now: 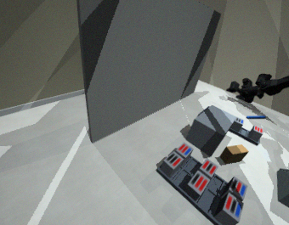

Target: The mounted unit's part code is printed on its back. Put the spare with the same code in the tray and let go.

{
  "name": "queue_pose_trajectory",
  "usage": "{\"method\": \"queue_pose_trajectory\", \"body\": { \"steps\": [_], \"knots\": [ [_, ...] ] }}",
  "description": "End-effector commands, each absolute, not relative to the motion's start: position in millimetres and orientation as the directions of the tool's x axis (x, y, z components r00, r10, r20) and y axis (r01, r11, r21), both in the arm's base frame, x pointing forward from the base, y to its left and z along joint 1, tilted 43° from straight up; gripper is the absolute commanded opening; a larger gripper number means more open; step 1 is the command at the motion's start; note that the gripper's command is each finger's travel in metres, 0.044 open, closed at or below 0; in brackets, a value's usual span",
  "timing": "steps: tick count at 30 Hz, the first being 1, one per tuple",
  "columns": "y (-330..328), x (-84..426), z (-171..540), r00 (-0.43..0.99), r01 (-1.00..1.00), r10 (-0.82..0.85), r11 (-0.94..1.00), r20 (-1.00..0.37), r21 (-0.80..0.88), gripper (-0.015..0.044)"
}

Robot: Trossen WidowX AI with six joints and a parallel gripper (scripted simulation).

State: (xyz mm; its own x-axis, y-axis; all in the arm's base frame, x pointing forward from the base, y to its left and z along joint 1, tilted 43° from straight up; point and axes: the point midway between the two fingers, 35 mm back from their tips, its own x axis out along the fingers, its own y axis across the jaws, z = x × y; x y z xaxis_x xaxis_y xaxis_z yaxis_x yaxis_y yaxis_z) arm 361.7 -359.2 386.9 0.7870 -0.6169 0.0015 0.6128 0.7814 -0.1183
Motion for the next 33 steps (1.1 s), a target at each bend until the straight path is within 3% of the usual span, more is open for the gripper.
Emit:
{"method": "queue_pose_trajectory", "body": {
  "steps": [1, 9, 18, 26, 33],
  "knots": [
    [-321, 398, 361, 0.816, 0.563, -0.568, 0.823, -0.107, -0.08, 0.044],
    [-240, 444, 303, 0.787, 0.512, -0.484, 0.858, -0.382, -0.031, 0.044],
    [-147, 456, 242, 0.636, 0.507, -0.426, 0.859, -0.644, -0.069, 0.044],
    [-25, 438, 176, 0.398, 0.359, -0.402, 0.895, -0.825, -0.264, 0.044],
    [75, 395, 123, 0.193, 0.122, -0.523, 0.852, -0.83, -0.509, 0.044]
  ]
}}
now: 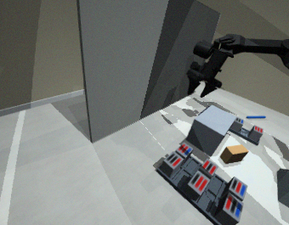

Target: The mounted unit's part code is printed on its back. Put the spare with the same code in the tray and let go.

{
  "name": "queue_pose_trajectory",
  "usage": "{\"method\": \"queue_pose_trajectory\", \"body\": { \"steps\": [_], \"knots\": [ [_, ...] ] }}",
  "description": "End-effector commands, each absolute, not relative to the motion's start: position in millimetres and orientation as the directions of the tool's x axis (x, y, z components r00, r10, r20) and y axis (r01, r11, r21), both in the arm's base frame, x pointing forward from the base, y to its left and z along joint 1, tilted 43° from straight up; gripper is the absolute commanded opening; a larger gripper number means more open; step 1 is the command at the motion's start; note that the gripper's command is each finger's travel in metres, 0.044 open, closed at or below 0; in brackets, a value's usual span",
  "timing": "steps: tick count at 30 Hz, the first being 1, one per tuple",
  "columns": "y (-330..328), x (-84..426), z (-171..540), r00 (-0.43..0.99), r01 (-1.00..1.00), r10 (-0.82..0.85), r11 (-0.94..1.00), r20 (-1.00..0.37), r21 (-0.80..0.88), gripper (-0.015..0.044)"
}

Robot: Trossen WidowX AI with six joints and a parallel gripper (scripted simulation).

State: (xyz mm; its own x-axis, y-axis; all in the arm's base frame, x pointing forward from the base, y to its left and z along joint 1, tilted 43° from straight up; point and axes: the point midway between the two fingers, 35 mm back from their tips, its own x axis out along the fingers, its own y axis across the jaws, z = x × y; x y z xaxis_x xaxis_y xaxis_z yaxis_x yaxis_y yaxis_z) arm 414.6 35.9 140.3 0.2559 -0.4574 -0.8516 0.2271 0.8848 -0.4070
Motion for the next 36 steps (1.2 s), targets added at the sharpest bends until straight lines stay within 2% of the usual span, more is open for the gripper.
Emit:
{"method": "queue_pose_trajectory", "body": {
  "steps": [1, 5, 24, 30, 36],
  "knots": [
    [88, 387, 117, 0.174, 0.081, -0.552, 0.833, -0.815, -0.547, 0.044],
    [128, 359, 102, 0.147, -0.057, -0.654, 0.743, -0.742, -0.667, 0.044],
    [130, 357, 101, 0.147, -0.073, -0.653, 0.742, -0.743, -0.666, 0.044],
    [188, 293, 53, 0.145, -0.544, -0.624, 0.598, -0.768, -0.589, 0.044],
    [222, 200, 4, 0.136, -0.916, -0.625, 0.217, -0.769, -0.338, 0.044]
  ]
}}
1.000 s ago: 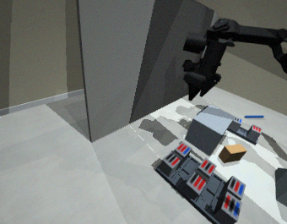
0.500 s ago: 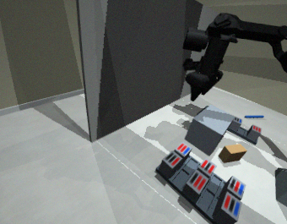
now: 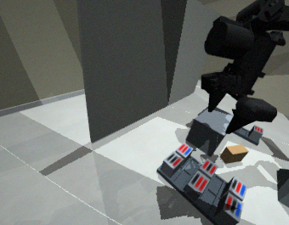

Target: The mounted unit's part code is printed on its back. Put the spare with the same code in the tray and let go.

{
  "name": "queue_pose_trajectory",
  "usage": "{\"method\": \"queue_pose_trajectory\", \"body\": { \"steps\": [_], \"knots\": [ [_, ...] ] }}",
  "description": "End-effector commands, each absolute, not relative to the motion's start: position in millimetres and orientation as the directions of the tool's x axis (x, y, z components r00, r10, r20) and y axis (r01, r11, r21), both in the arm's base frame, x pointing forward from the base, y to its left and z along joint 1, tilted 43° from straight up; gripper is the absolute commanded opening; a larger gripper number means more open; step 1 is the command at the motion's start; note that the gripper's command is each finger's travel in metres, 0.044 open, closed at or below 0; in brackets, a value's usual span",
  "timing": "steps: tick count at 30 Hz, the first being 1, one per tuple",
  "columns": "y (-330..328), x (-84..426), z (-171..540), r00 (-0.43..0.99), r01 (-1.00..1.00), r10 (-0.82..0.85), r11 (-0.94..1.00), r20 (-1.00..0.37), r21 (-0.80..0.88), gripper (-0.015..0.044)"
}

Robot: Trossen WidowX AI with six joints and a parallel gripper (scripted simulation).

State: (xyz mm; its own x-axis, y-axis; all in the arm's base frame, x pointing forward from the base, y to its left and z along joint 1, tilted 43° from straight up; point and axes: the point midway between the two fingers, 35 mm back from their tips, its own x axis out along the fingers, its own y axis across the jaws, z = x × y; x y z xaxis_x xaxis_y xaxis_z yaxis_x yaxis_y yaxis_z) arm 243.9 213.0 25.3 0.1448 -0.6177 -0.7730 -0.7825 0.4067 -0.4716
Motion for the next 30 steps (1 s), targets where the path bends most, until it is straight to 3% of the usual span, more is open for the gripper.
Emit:
{"method": "queue_pose_trajectory", "body": {
  "steps": [1, 4, 6, 12, 18, 30],
  "knots": [
    [224, 183, -3, 0.135, -0.95, -0.629, 0.137, -0.765, -0.28, 0.044],
    [221, 136, -22, 0.136, -0.991, -0.646, -0.089, -0.751, -0.103, 0.044],
    [220, 126, -26, 0.137, -0.988, -0.651, -0.14, -0.746, -0.06, 0.044],
    [220, 126, -26, 0.137, -0.988, -0.651, -0.14, -0.746, -0.06, 0.044],
    [197, 131, -56, 0.138, -0.988, -0.651, -0.14, -0.746, -0.061, 0.03],
    [196, 132, -61, 0.138, -0.988, -0.651, -0.14, -0.746, -0.061, 0.03]
  ]
}}
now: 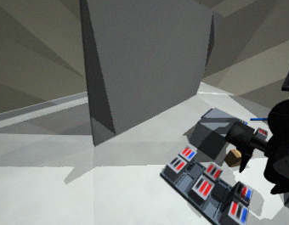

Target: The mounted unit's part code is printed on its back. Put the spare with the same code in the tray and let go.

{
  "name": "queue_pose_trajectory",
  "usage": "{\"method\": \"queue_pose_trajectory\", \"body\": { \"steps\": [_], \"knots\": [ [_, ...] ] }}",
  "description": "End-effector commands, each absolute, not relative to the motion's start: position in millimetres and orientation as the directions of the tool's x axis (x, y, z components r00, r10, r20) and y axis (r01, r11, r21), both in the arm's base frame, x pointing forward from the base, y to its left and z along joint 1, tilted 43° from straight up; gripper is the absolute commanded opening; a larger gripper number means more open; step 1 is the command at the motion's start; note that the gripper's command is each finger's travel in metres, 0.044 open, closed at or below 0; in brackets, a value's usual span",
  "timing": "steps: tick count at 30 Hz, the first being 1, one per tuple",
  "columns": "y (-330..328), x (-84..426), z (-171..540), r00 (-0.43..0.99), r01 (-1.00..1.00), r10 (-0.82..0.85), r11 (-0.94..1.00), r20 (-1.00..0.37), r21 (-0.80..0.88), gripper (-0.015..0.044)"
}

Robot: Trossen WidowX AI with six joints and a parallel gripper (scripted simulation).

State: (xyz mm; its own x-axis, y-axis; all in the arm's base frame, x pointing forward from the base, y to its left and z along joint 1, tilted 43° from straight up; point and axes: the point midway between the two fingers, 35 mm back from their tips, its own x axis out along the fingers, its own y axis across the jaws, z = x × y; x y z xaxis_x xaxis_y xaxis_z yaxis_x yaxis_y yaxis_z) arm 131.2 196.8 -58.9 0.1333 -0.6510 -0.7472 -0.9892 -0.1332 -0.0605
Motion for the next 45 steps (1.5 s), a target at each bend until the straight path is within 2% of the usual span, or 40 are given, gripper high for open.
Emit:
{"method": "queue_pose_trajectory", "body": {
  "steps": [1, 45],
  "knots": [
    [195, 133, -62, 0.138, -0.988, -0.651, -0.14, -0.746, -0.061, 0.03],
    [147, 143, -116, 0.14, -0.988, -0.653, -0.14, -0.745, -0.063, 0.03]
  ]
}}
